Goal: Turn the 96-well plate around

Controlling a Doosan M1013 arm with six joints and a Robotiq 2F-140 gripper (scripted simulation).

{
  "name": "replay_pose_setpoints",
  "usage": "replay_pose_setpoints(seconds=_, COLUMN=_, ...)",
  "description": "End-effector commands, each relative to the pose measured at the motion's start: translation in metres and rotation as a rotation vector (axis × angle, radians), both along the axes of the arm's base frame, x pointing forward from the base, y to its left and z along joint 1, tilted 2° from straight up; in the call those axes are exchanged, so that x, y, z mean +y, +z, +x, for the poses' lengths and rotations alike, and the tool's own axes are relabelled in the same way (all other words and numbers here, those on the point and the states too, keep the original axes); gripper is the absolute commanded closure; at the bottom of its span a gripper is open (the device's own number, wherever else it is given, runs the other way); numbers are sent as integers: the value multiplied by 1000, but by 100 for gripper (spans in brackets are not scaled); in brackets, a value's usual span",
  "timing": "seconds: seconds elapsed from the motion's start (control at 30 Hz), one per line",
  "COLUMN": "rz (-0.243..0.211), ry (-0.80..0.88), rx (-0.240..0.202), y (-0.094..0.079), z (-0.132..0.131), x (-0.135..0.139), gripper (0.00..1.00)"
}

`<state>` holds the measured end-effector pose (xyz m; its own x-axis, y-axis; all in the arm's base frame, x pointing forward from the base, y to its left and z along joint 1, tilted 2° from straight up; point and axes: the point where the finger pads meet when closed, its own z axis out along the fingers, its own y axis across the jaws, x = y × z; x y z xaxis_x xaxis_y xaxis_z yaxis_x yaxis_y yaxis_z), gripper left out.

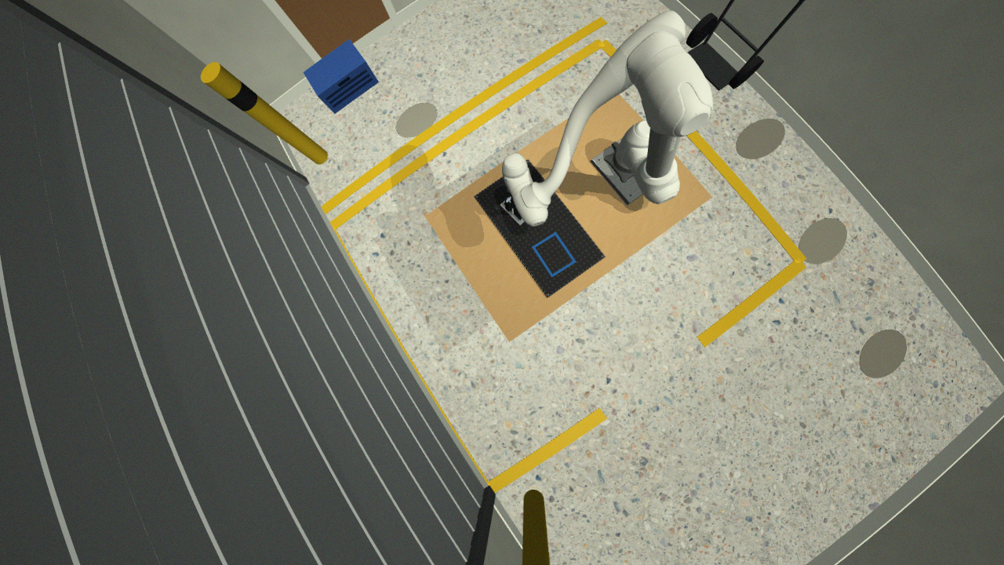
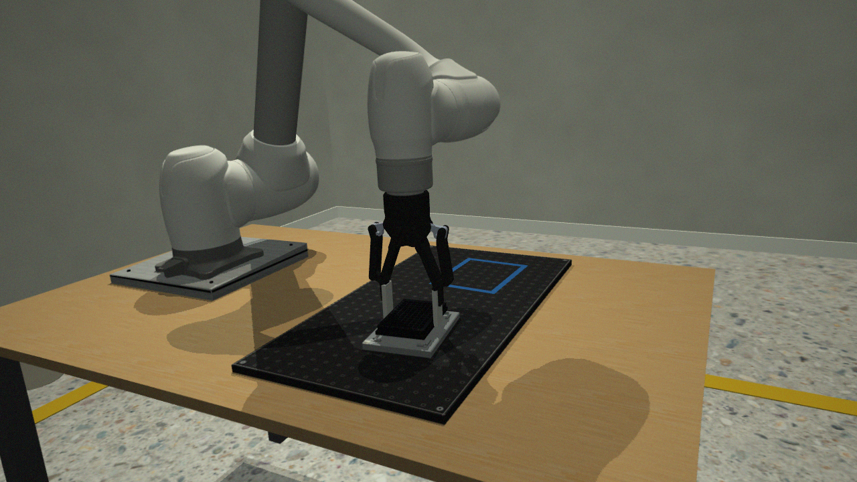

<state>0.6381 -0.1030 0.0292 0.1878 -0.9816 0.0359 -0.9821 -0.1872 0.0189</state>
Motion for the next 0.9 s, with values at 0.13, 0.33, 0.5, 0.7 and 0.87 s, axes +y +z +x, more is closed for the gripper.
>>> replay_pose_setpoints(seconds=0.13, rz=0, ry=0, rx=0, y=-1, z=0, x=0, gripper=100)
replay_pose_setpoints(seconds=0.33, rz=0, ry=0, rx=0, y=-2, z=0, x=0, gripper=100)
replay_pose_setpoints(seconds=0.5, rz=0, ry=0, rx=0, y=-2, z=0, x=0, gripper=100)
replay_pose_setpoints(seconds=0.7, rz=0, ry=0, rx=0, y=-3, z=0, x=0, gripper=100)
replay_pose_setpoints(seconds=0.87, rz=0, ry=0, rx=0, y=-4, z=0, x=0, gripper=100)
